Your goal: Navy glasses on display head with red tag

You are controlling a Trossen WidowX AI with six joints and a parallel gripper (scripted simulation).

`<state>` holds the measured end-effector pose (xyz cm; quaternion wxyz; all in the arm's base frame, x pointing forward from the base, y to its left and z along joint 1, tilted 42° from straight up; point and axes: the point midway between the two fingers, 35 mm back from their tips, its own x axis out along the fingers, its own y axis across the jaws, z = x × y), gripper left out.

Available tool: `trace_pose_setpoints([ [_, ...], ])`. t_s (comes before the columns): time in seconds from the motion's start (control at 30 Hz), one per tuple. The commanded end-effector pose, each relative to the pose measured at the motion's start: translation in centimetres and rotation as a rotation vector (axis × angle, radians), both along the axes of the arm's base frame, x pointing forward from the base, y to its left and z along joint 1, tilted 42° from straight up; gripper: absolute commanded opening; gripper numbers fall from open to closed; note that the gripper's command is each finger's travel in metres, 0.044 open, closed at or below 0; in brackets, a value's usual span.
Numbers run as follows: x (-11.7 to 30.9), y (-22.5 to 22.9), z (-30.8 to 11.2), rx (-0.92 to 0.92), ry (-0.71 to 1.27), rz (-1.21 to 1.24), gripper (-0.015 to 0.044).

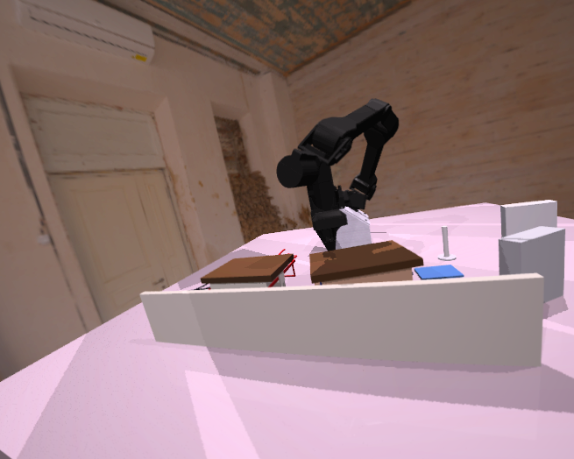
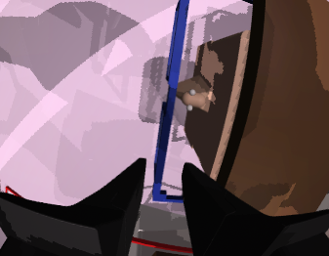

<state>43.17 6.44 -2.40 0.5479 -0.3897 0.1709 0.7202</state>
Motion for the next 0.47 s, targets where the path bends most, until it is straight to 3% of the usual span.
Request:
trace_pose_setpoints([
  [0.0, -0.3, -0.4, 0.1, -0.007, 0.004, 0.008, 0.0107],
  [0.43, -4.9, -3.3, 0.3, -0.009, 0.007, 0.008, 0.0107],
])
